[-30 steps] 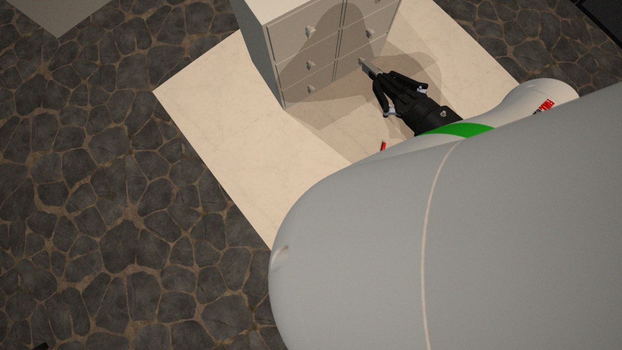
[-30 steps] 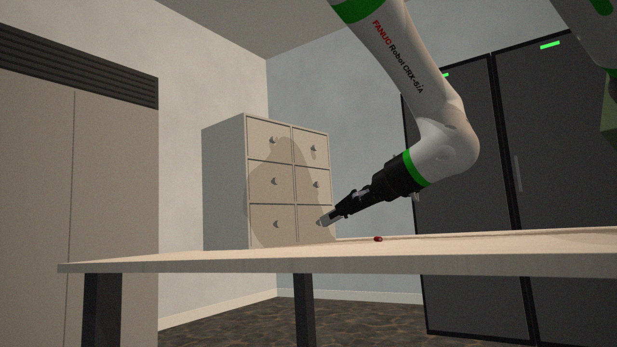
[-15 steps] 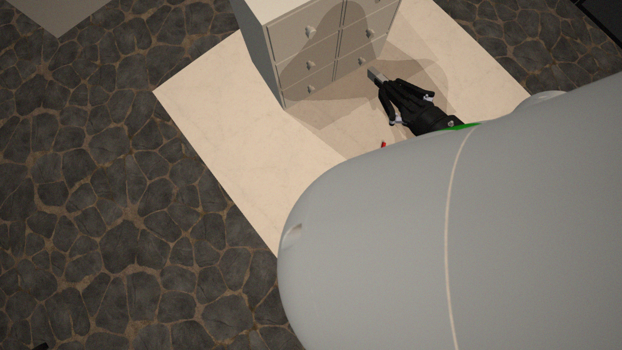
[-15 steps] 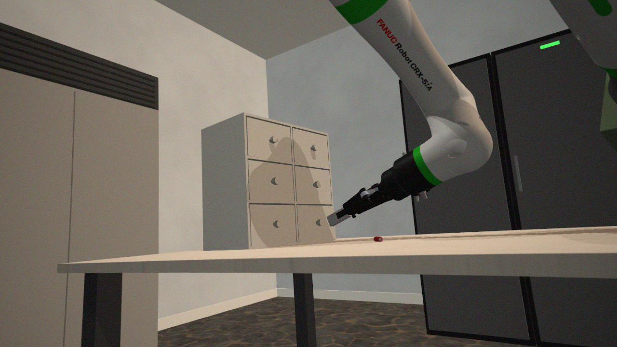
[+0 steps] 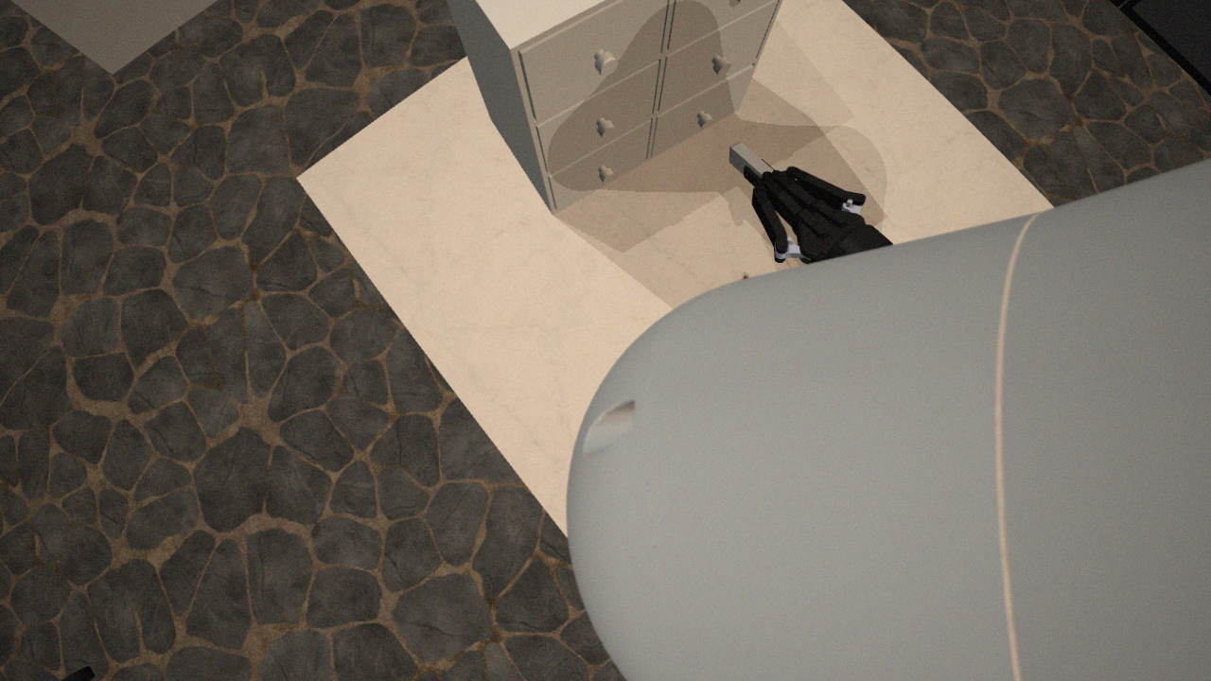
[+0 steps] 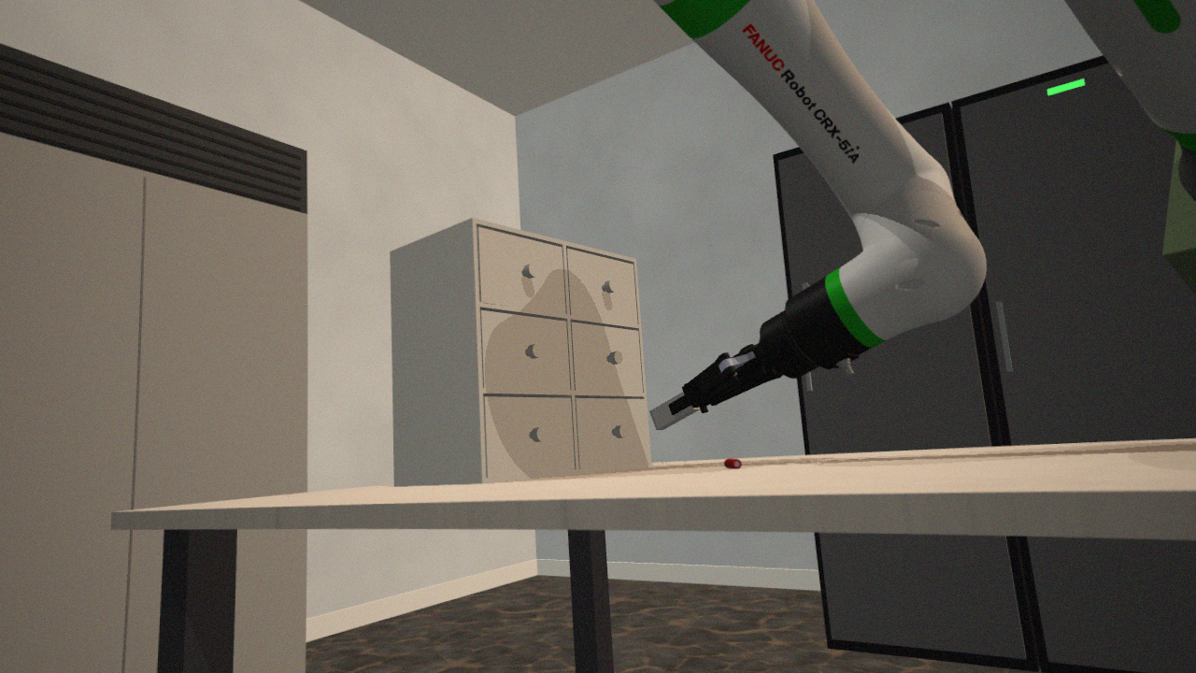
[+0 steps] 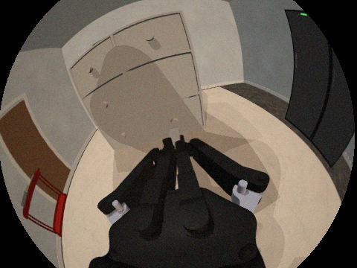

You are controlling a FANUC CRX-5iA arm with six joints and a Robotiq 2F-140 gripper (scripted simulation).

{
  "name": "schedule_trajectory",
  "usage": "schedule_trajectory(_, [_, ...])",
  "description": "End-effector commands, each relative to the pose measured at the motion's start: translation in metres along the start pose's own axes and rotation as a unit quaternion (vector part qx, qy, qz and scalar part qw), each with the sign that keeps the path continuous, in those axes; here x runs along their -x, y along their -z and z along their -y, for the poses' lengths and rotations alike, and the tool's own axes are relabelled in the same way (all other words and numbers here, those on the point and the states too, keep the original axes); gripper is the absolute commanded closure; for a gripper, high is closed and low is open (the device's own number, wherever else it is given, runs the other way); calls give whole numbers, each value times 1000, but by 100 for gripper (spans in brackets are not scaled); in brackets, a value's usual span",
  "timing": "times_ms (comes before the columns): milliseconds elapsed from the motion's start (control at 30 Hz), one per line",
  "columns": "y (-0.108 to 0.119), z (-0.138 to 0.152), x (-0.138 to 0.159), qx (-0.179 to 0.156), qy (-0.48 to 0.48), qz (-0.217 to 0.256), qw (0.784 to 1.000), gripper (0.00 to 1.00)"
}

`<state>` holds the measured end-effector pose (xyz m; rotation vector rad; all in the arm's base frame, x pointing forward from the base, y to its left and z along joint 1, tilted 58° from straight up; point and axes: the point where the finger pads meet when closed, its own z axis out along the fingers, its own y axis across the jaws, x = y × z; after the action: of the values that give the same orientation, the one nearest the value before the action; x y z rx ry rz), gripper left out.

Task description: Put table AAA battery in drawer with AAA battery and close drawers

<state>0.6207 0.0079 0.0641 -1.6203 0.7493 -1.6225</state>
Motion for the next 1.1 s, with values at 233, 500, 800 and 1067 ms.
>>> schedule_trajectory(233, [68, 0, -61, -1, 0, 2, 1000, 100])
schedule_trajectory(500, [74, 0, -67, -1, 0, 2, 1000, 100])
schedule_trajectory(800, [76, 1, -68, -1, -1, 12, 1000, 100])
schedule_trajectory(1067, [81, 1, -70, -1, -1, 36, 999, 100])
